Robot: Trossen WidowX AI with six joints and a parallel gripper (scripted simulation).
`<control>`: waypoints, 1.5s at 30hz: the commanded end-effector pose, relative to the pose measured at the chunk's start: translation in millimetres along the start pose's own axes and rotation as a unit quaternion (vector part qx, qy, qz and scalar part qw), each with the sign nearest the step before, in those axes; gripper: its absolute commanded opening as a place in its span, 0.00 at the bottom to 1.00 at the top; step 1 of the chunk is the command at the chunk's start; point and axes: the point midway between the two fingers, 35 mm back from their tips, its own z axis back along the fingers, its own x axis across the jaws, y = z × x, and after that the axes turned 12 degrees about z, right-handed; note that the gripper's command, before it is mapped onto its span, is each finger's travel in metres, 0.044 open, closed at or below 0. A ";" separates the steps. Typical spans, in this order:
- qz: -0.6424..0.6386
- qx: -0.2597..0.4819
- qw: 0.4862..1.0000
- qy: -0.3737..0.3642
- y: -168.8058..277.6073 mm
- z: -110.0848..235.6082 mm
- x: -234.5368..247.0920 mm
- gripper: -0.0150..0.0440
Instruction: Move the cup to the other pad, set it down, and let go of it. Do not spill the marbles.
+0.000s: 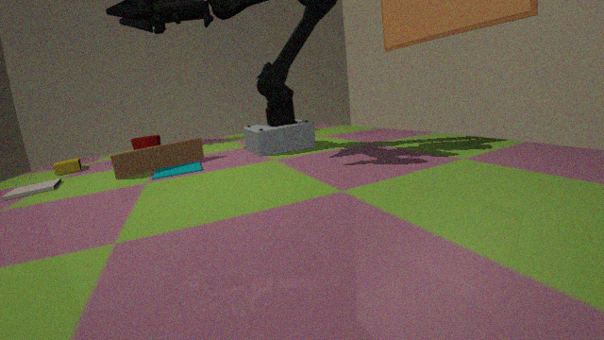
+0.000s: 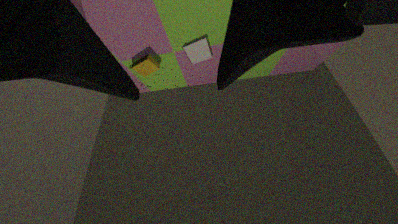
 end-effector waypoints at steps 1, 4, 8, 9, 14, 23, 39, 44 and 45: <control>-0.006 0.007 1.000 -0.001 2.3 -1.6 0.1 0.89; -0.093 0.105 0.990 -0.007 36.2 -21.1 1.5 0.75; -0.238 0.270 0.933 0.021 96.8 -38.8 3.7 0.58; -0.272 0.310 0.910 0.036 111.6 -40.1 4.2 0.53; -0.414 0.483 0.758 0.146 179.7 -30.8 5.1 0.50; -0.498 0.609 0.528 0.320 234.4 3.2 -0.1 0.50; -0.498 0.609 0.528 0.320 248.0 1.3 3.0 0.50; -0.498 0.609 0.528 0.320 256.1 0.5 4.9 0.50; -0.498 0.609 0.528 0.320 257.7 0.3 5.3 0.50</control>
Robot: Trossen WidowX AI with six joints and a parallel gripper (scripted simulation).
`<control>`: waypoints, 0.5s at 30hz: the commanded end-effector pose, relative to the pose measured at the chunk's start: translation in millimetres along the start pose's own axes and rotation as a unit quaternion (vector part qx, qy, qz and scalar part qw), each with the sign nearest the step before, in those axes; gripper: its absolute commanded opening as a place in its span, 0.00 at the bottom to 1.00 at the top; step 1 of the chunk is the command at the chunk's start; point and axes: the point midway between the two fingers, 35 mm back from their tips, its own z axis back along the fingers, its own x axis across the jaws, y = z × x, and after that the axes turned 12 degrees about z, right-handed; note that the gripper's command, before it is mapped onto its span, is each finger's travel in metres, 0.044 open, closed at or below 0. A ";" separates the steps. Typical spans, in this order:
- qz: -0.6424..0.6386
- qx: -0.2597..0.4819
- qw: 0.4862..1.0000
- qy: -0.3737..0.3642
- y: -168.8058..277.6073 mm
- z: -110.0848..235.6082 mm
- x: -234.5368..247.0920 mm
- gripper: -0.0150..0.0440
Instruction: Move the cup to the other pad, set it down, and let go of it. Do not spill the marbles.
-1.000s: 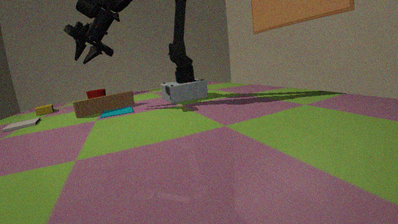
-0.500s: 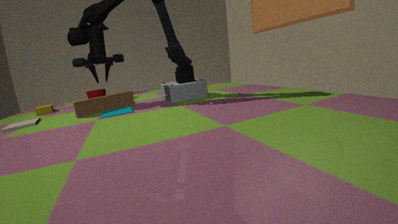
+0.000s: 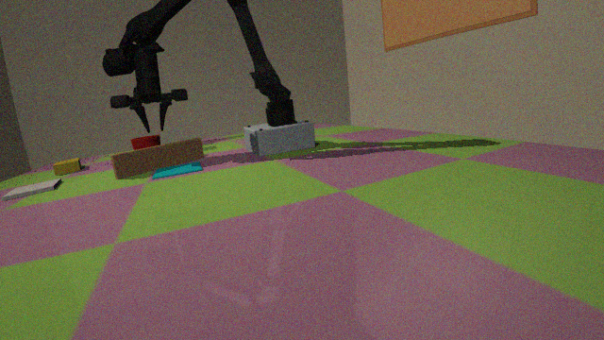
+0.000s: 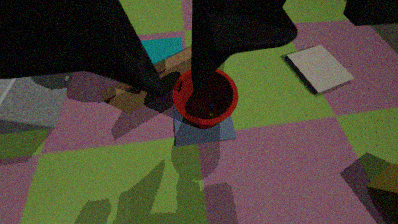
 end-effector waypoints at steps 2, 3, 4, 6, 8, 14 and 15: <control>-0.003 0.005 1.000 0.004 1.2 -11.2 -1.2 0.50; -0.003 0.005 1.000 0.004 1.2 -12.9 -1.3 0.50; -0.003 0.005 1.000 0.004 1.2 -14.5 -1.3 0.50; -0.003 0.005 1.000 0.004 1.1 -17.8 -1.4 0.50; -0.003 0.005 1.000 0.004 1.1 -21.1 -1.5 0.50; -0.003 0.005 1.000 0.004 1.1 -30.9 -2.0 0.50; -0.003 0.005 1.000 0.004 1.1 -32.5 -2.2 0.50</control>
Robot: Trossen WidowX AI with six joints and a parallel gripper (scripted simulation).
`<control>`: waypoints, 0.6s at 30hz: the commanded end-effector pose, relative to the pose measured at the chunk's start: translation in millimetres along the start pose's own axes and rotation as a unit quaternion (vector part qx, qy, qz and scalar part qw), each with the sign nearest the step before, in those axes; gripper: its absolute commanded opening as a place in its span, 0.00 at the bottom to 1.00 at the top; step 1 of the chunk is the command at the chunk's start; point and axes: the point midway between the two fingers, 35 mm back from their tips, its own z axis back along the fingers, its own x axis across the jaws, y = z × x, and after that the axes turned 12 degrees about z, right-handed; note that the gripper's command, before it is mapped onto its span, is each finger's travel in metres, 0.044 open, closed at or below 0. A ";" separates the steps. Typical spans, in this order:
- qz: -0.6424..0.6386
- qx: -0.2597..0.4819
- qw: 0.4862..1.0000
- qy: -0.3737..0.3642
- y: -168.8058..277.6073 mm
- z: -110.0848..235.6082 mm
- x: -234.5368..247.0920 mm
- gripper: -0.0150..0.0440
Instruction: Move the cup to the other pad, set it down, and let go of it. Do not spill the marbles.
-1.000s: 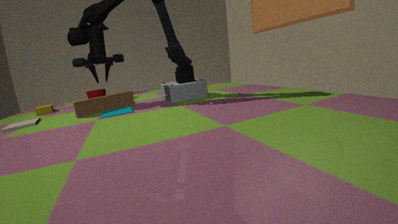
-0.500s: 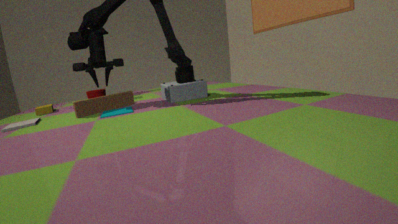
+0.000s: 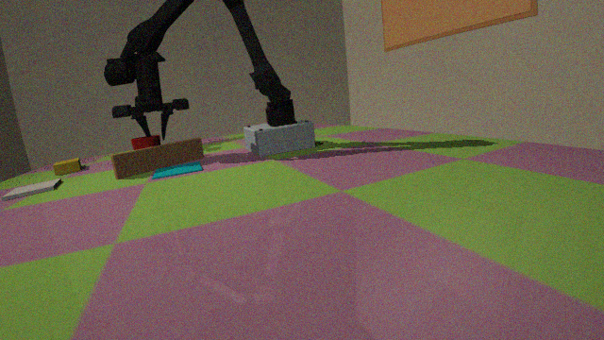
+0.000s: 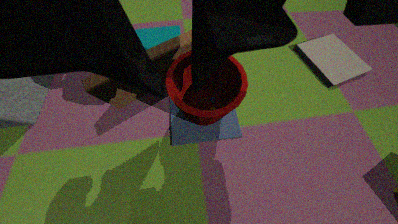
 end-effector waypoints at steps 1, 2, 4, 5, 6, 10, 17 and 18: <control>-0.003 0.005 1.000 0.004 1.7 -9.4 -1.9 0.50; -0.003 0.005 1.000 0.004 1.7 -11.0 -2.1 0.50; -0.003 0.005 1.000 0.004 1.8 -14.3 -2.4 0.50; -0.003 0.005 1.000 0.004 1.8 -15.9 -2.5 0.50; -0.003 0.005 1.000 0.004 1.9 -17.5 -2.7 0.50; -0.003 0.005 1.000 0.004 2.1 -23.9 -3.5 0.50; -0.003 0.005 1.000 0.004 2.2 -26.2 -3.8 0.50; -0.003 0.005 1.000 0.004 2.2 -26.2 -3.8 0.50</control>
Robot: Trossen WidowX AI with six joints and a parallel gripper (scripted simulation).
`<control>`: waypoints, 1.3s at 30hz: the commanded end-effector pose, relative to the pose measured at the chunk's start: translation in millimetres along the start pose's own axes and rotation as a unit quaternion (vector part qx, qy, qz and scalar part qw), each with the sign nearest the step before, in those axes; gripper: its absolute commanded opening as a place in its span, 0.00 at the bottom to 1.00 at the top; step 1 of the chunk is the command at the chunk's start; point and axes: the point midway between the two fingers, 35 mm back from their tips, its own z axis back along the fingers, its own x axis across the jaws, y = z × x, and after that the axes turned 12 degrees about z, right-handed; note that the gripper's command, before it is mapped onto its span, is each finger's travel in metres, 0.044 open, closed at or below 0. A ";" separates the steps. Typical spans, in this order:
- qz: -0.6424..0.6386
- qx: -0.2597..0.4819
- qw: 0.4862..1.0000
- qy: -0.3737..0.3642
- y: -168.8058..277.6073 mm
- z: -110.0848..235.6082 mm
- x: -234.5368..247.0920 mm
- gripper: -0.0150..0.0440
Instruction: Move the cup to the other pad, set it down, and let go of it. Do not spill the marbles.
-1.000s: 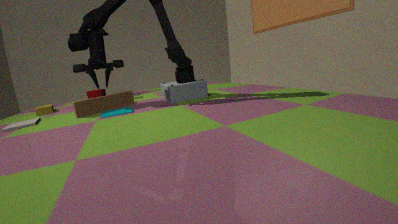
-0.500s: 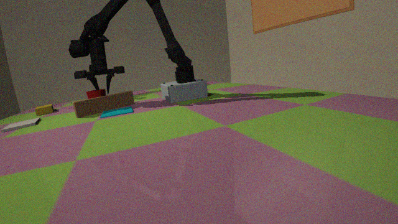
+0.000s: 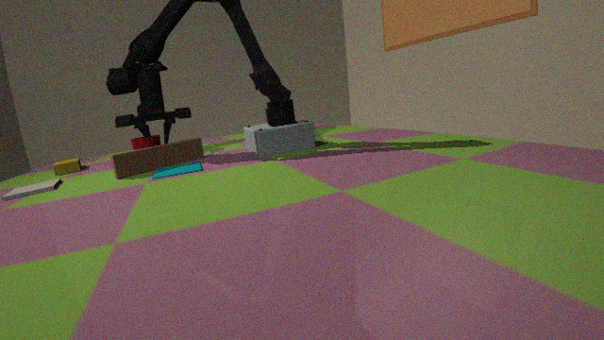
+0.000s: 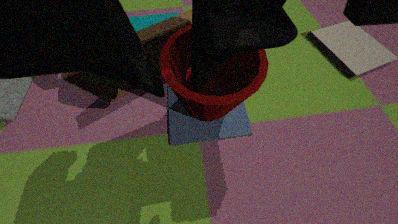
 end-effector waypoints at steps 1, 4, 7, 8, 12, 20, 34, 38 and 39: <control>-0.003 0.003 1.000 0.001 1.2 -2.4 -0.6 0.50; 0.000 0.000 1.000 0.001 0.2 -0.7 -0.4 0.42; 0.000 0.000 1.000 0.001 0.2 -0.7 -0.4 0.35; 0.000 0.000 1.000 0.001 0.2 -0.7 -0.4 0.34; 0.000 0.000 1.000 0.001 0.2 -0.7 -0.4 0.29; 0.000 0.001 1.000 0.001 -0.1 2.9 0.1 0.25; -0.002 0.002 1.000 0.001 -2.7 52.6 3.2 0.25; -0.003 0.003 1.000 0.001 -3.2 66.4 3.4 0.25; -0.003 0.003 1.000 0.001 -3.4 69.9 3.4 0.25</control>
